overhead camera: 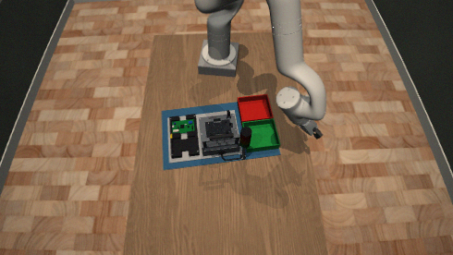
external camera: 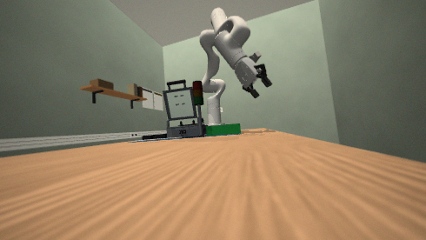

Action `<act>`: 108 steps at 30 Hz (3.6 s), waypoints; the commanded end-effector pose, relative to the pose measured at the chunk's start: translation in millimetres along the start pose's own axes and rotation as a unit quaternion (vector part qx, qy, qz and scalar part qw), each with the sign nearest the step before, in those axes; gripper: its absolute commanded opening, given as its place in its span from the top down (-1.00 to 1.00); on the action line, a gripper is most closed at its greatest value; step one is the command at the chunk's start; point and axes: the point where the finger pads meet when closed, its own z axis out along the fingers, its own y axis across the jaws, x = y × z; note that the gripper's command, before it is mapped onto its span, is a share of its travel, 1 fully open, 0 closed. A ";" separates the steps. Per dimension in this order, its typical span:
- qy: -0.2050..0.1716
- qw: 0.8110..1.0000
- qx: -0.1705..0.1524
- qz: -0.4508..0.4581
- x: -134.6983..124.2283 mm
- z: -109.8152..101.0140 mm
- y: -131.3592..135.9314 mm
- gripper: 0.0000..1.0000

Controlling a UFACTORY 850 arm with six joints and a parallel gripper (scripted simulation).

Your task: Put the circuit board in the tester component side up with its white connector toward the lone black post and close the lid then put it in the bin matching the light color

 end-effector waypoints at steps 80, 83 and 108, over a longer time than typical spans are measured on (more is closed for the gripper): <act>-0.097 0.830 0.102 -0.539 -120.8 -313.2 -86.3 -1.00; -0.097 0.807 0.113 -0.571 -132.8 -320.1 -99.7 -1.00; -0.055 0.585 0.200 -0.784 -208.5 -368.9 -214.0 -1.00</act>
